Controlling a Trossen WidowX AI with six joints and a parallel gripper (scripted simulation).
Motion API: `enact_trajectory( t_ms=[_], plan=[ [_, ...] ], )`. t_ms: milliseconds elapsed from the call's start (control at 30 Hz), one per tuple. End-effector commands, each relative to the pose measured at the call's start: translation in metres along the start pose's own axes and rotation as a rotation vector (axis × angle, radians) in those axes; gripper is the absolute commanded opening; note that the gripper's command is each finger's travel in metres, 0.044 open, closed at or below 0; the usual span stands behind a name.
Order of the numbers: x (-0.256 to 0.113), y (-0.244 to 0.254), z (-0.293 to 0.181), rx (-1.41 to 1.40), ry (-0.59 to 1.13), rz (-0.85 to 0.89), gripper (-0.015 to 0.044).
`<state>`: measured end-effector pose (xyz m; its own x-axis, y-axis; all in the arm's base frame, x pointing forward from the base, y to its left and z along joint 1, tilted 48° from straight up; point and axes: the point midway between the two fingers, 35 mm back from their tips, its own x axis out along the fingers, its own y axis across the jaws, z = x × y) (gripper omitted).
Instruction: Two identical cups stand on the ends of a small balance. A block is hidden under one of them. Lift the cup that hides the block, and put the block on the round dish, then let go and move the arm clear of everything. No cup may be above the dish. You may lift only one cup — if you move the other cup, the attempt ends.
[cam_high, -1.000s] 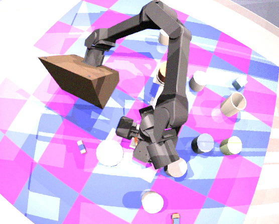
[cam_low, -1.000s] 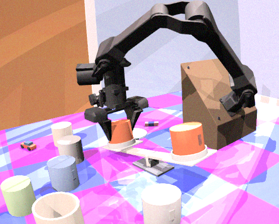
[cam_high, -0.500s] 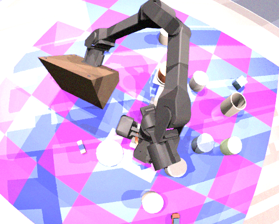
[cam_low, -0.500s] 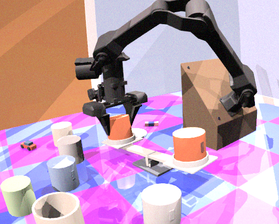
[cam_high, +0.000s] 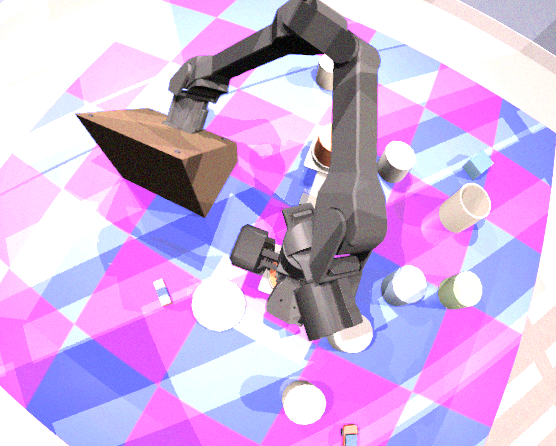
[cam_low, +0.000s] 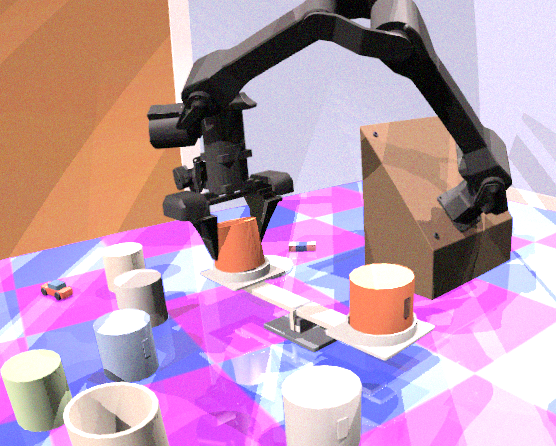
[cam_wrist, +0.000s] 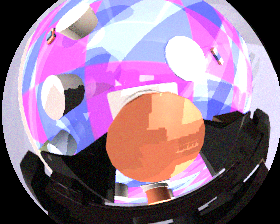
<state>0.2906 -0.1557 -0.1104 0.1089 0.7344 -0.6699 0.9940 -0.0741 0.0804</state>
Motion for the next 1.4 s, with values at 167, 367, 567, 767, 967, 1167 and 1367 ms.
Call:
enact_trajectory(
  t_ms=[167,367,567,767,967,1167,1367],
  plan=[
    [-0.014,0.003,0.004,-0.012,-0.018,0.007,0.0000],
    [-0.022,0.003,0.004,-0.012,-0.019,0.007,0.0000],
    [-0.029,0.003,0.005,-0.012,-0.019,0.007,0.0000],
    [-0.037,0.003,0.005,-0.012,-0.019,0.006,0.0000],
    [-0.045,0.003,0.004,-0.012,-0.019,0.006,0.0000],
    [-0.053,0.003,0.004,-0.012,-0.020,0.006,0.0000],
    [-0.061,0.002,0.004,-0.012,-0.019,0.006,0.0000]
  ],
)
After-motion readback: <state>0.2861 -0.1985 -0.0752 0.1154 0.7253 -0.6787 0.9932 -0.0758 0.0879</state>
